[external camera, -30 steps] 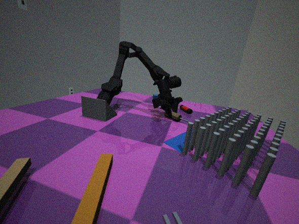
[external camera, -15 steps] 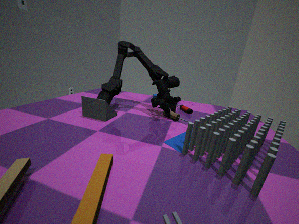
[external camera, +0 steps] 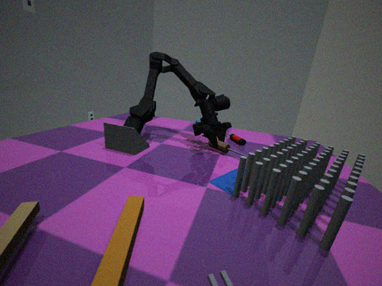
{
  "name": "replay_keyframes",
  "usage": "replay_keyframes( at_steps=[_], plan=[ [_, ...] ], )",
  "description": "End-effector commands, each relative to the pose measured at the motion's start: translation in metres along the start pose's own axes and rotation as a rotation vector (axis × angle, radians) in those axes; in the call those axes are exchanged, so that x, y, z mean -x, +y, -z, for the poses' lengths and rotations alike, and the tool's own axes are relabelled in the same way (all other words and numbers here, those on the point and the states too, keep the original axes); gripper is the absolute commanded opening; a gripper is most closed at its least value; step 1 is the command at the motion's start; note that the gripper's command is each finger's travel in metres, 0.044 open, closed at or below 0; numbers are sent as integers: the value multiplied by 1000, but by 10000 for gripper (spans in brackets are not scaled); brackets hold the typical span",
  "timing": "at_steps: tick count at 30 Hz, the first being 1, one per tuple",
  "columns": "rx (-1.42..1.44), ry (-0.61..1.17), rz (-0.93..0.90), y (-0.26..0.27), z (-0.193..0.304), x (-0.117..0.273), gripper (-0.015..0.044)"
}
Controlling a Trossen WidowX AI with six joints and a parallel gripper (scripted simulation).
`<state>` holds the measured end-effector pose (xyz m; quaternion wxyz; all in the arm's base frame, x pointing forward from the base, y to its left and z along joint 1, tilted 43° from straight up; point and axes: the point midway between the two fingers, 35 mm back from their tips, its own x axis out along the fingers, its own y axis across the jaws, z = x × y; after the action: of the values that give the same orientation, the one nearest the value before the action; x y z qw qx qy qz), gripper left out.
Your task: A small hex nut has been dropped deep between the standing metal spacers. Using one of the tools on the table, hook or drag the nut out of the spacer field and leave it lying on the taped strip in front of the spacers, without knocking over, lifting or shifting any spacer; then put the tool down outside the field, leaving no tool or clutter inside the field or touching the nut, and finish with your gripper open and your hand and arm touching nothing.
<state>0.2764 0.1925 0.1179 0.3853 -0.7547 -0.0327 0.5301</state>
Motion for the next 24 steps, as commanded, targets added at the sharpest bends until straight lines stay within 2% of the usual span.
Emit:
replay_keyframes(
  at_steps=[1, 13, 24],
  plan=[
    [2, 8, 6, -2, 5, 4, 0],
    [3, 8, 7, -2, 9, 11, 0],
    [0, 7, 5, 1, -19, 39, 0]
  ],
)
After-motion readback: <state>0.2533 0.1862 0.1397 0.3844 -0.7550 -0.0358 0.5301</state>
